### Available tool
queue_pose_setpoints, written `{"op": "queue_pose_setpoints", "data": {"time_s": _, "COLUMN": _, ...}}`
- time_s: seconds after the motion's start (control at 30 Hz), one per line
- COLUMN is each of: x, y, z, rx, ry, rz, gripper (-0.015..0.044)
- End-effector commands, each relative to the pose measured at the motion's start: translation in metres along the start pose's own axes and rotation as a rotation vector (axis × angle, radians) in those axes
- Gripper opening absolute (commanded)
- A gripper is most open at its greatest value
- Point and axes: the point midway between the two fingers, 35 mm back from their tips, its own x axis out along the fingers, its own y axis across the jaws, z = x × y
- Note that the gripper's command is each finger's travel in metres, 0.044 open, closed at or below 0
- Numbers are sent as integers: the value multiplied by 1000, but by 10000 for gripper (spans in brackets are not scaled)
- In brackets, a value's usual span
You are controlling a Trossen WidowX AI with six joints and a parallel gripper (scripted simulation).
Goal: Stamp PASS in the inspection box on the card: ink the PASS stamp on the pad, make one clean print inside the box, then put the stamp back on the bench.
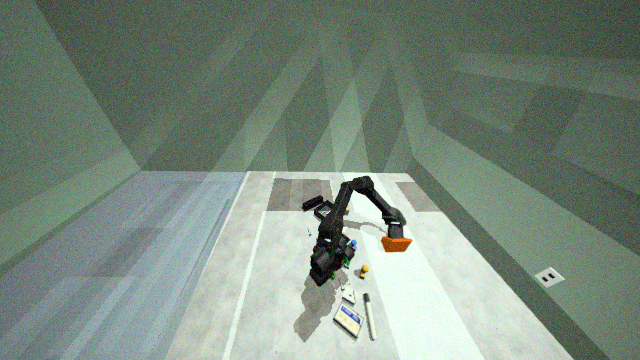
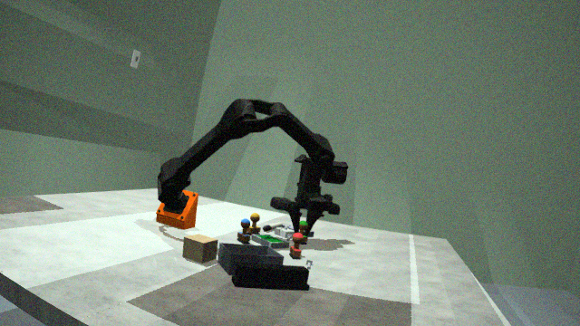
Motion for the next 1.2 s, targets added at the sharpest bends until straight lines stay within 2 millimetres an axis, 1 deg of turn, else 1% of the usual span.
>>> {"op": "queue_pose_setpoints", "data": {"time_s": 0.0, "x": -1, "y": 0, "z": 0, "rx": 0, "ry": 0, "rz": 1, "gripper": 157}}
{"op": "queue_pose_setpoints", "data": {"time_s": 0.13, "x": -1, "y": 0, "z": 0, "rx": 0, "ry": 0, "rz": 1, "gripper": 263}}
{"op": "queue_pose_setpoints", "data": {"time_s": 0.23, "x": -3, "y": 1, "z": 0, "rx": 0, "ry": 0, "rz": 1, "gripper": 266}}
{"op": "queue_pose_setpoints", "data": {"time_s": 0.27, "x": -10, "y": 2, "z": 0, "rx": 0, "ry": 1, "rz": 2, "gripper": 266}}
{"op": "queue_pose_setpoints", "data": {"time_s": 0.37, "x": -51, "y": 7, "z": 0, "rx": -3, "ry": 2, "rz": 4, "gripper": 266}}
{"op": "queue_pose_setpoints", "data": {"time_s": 0.47, "x": -96, "y": 5, "z": 0, "rx": -6, "ry": 1, "rz": 3, "gripper": 266}}
{"op": "queue_pose_setpoints", "data": {"time_s": 0.5, "x": -108, "y": 3, "z": -1, "rx": -6, "ry": 0, "rz": 3, "gripper": 266}}
{"op": "queue_pose_setpoints", "data": {"time_s": 0.53, "x": -115, "y": 1, "z": -1, "rx": -7, "ry": 0, "rz": 2, "gripper": 266}}
{"op": "queue_pose_setpoints", "data": {"time_s": 0.57, "x": -118, "y": 1, "z": -1, "rx": -7, "ry": 0, "rz": 2, "gripper": 266}}
{"op": "queue_pose_setpoints", "data": {"time_s": 1.17, "x": -118, "y": 1, "z": -1, "rx": -7, "ry": 0, "rz": 2, "gripper": 266}}
